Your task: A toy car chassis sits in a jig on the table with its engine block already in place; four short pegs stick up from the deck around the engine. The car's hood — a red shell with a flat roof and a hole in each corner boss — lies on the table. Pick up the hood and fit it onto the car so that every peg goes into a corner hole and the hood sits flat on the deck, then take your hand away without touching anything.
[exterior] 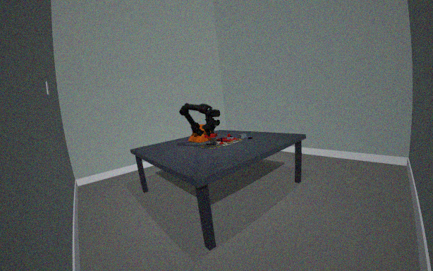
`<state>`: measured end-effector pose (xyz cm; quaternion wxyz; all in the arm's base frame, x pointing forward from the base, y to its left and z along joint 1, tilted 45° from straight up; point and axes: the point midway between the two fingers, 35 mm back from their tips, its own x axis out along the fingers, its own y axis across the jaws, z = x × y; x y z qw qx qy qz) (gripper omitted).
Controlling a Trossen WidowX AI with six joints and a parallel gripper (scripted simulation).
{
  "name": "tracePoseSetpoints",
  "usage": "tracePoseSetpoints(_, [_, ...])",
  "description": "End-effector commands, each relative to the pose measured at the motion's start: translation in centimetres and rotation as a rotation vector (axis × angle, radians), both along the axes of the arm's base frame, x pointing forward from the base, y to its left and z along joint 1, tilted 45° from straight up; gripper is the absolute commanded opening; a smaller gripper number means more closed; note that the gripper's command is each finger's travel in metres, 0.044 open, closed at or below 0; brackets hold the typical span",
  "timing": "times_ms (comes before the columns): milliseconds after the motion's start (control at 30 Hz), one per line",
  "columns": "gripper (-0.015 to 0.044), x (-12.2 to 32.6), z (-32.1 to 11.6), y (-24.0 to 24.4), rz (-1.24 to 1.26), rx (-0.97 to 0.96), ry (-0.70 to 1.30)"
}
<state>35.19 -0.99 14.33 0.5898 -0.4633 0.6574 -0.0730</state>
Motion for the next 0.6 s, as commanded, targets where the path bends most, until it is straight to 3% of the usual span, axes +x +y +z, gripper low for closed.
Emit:
tracePoseSetpoints(0, [0.0, -0.1, 0.4, 0.4, -0.006, 0.005, -0.002])
tracePoseSetpoints(567, [0.0, 0.5, -5.9, 7.3, -0.128, 0.052, -0.124])
